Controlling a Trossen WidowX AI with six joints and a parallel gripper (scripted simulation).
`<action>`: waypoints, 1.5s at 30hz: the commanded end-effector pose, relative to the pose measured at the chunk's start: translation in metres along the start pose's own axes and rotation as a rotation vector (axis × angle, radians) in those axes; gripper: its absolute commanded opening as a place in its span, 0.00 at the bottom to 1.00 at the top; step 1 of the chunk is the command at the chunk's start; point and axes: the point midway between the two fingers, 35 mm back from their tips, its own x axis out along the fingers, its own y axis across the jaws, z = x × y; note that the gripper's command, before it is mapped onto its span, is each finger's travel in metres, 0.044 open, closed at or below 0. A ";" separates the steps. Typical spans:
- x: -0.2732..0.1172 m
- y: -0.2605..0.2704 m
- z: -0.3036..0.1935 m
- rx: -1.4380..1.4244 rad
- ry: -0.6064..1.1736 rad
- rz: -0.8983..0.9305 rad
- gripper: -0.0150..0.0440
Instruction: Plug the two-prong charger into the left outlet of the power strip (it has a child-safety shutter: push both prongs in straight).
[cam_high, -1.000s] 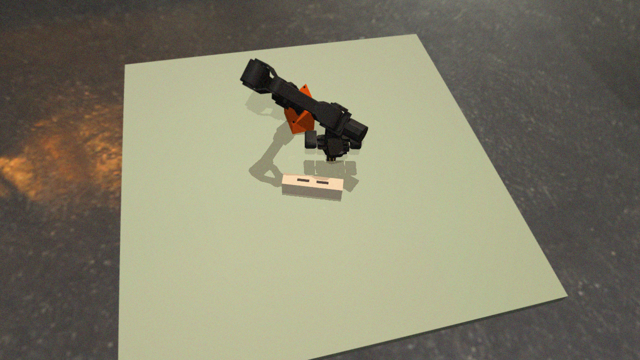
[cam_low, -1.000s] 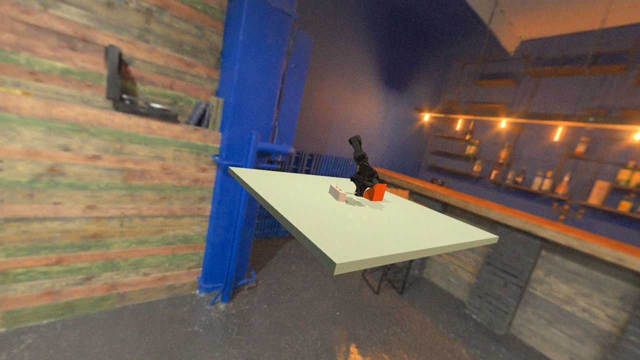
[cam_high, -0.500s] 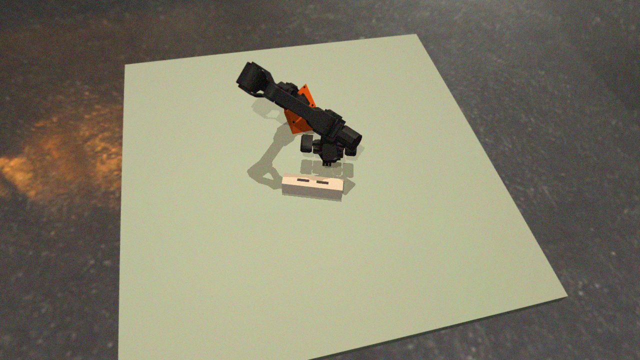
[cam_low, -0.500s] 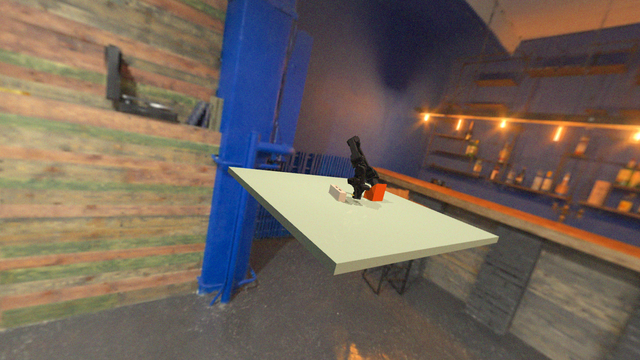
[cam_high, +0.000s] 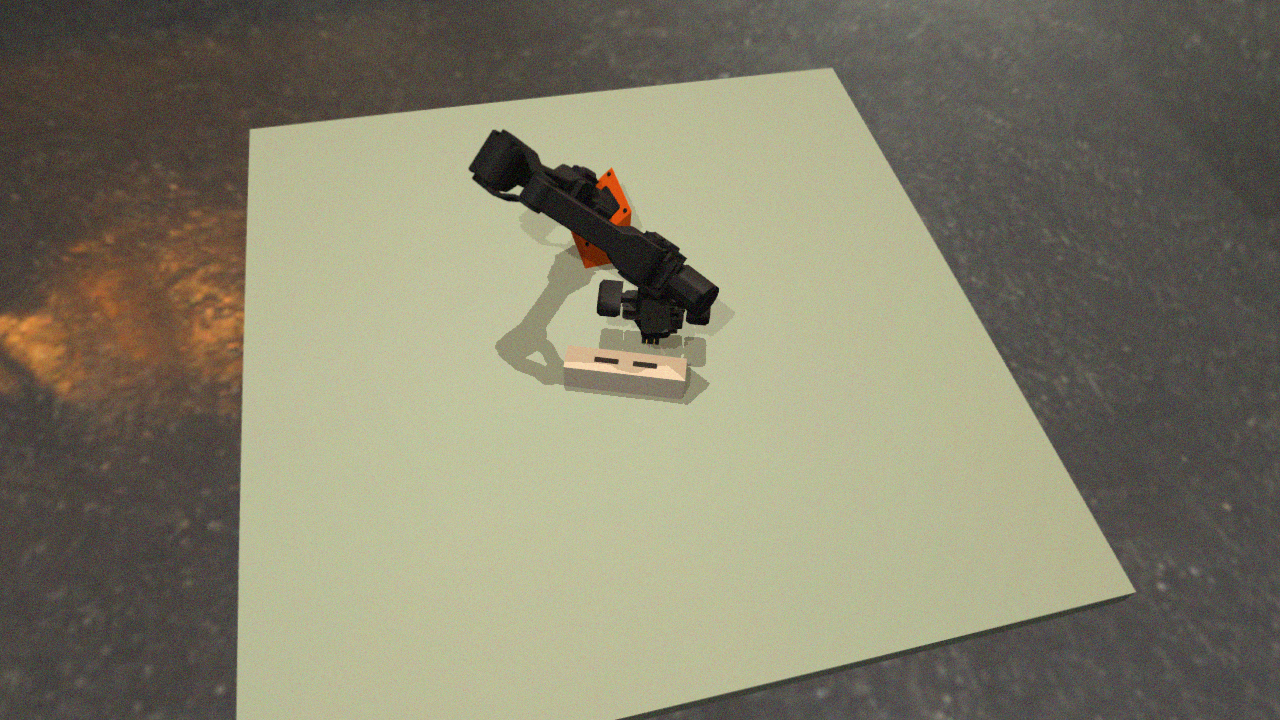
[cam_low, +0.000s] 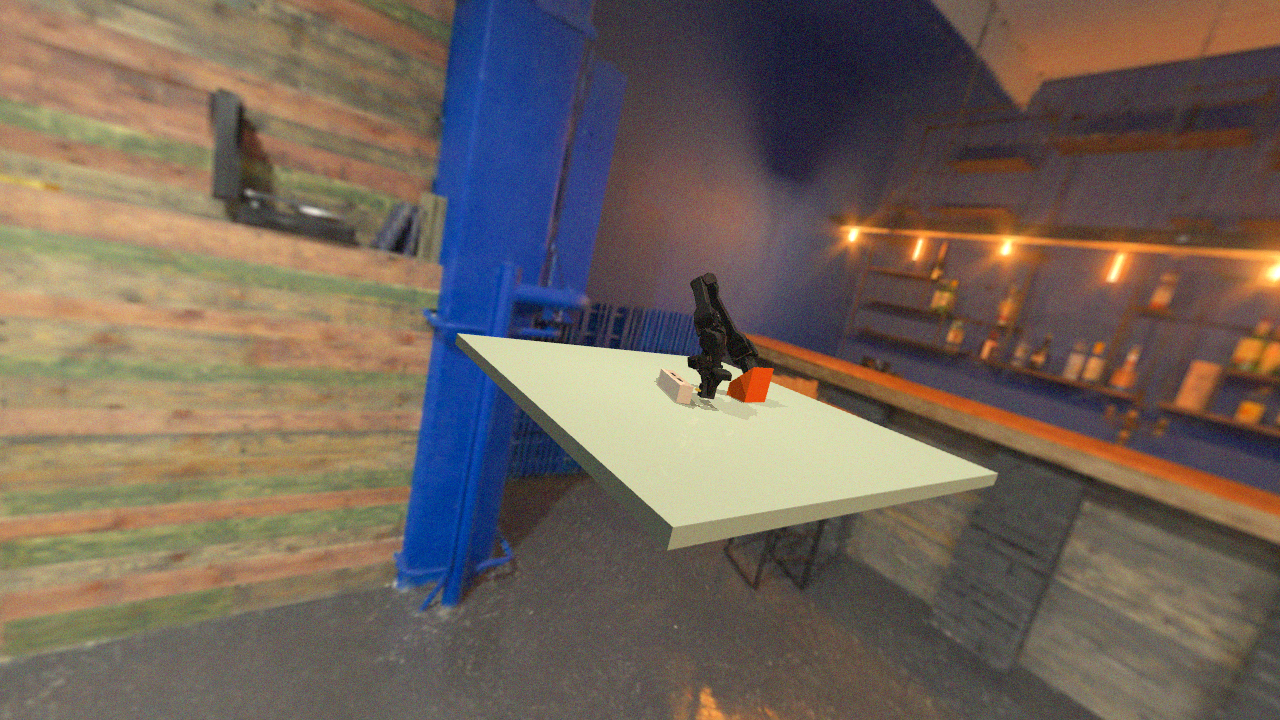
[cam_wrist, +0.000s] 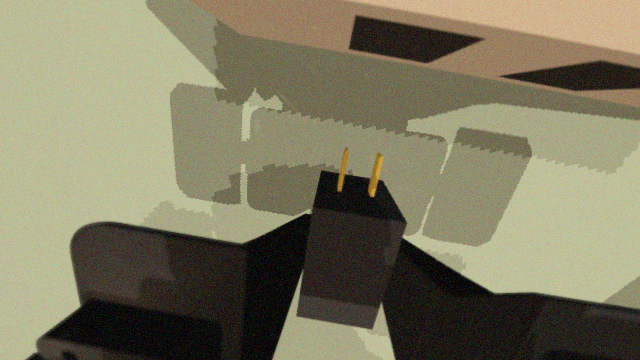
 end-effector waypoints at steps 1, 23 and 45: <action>0.001 -0.001 0.008 0.005 -0.003 0.000 0.25; 0.004 -0.005 0.028 0.022 -0.005 -0.002 0.25; 0.003 -0.005 0.033 0.022 -0.005 -0.003 0.25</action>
